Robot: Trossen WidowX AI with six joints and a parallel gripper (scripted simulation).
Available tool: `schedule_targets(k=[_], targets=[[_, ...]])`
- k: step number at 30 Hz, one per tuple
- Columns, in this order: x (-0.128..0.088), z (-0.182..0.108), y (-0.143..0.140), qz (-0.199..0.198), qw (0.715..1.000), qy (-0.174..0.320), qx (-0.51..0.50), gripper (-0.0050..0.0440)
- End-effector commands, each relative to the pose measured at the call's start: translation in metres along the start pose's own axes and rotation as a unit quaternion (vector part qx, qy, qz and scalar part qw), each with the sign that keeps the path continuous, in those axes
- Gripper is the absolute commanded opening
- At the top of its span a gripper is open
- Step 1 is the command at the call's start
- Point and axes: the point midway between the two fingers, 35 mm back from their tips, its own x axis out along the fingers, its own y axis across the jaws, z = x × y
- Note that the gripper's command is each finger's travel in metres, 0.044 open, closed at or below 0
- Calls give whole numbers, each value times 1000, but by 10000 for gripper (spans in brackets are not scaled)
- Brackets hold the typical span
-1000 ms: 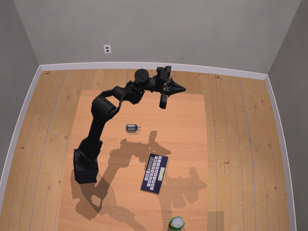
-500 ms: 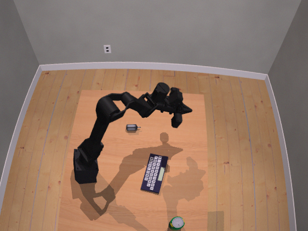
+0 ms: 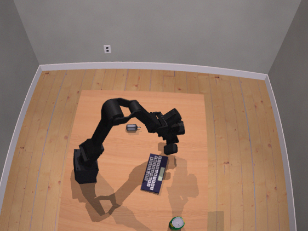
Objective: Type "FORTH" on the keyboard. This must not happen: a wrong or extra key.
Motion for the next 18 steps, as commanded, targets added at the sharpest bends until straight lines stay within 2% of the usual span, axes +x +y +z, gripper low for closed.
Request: schedule_targets(k=[1,3,5,9,18], targets=[[9,-33,-25,-2,995,96,33,-50],[9,-33,-25,-2,995,96,33,-50],[6,-64,-44,-13,982,176,67,-50],[-5,-99,-63,-28,956,267,114,-50],[-9,-98,-64,-27,955,270,118,-50]])
